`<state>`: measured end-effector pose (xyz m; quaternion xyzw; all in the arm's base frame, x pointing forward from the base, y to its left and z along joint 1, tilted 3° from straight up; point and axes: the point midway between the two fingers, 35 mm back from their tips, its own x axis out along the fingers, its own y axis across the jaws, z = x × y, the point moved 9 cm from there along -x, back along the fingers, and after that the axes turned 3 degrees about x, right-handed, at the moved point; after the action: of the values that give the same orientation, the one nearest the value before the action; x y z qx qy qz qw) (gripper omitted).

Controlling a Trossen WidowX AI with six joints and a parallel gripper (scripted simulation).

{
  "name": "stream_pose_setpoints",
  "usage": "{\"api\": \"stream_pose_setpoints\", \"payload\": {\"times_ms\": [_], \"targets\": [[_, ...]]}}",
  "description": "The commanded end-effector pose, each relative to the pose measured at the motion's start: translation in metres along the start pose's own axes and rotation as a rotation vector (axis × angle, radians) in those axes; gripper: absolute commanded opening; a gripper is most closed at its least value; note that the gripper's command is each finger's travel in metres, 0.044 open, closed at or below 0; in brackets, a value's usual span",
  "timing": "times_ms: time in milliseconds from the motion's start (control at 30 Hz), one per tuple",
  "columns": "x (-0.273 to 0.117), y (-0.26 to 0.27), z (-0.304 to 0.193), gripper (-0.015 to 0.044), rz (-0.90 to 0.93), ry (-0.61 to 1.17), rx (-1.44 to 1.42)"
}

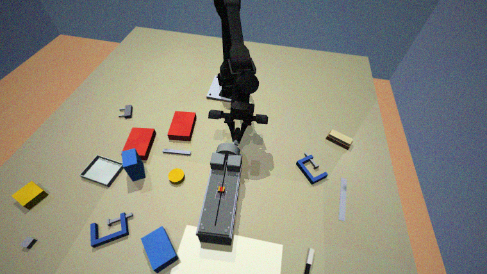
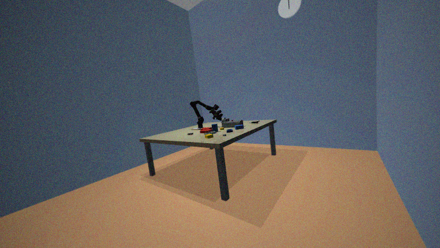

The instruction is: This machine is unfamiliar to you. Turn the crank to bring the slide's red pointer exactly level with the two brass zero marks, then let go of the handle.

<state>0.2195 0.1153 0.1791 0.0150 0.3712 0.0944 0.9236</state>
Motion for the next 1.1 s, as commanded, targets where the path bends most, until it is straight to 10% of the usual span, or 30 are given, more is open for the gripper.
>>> {"api": "stream_pose_setpoints", "payload": {"times_ms": [0,467,1067], "targets": [[-0.0007,-0.0006,0.0002,0.0,-0.002,-0.005,-0.002],[0.0,-0.0001,0.0,0.0,0.0,0.0,0.0],[-0.0004,0.0,0.0005,0.044,0.0,0.0,0.0]]}}
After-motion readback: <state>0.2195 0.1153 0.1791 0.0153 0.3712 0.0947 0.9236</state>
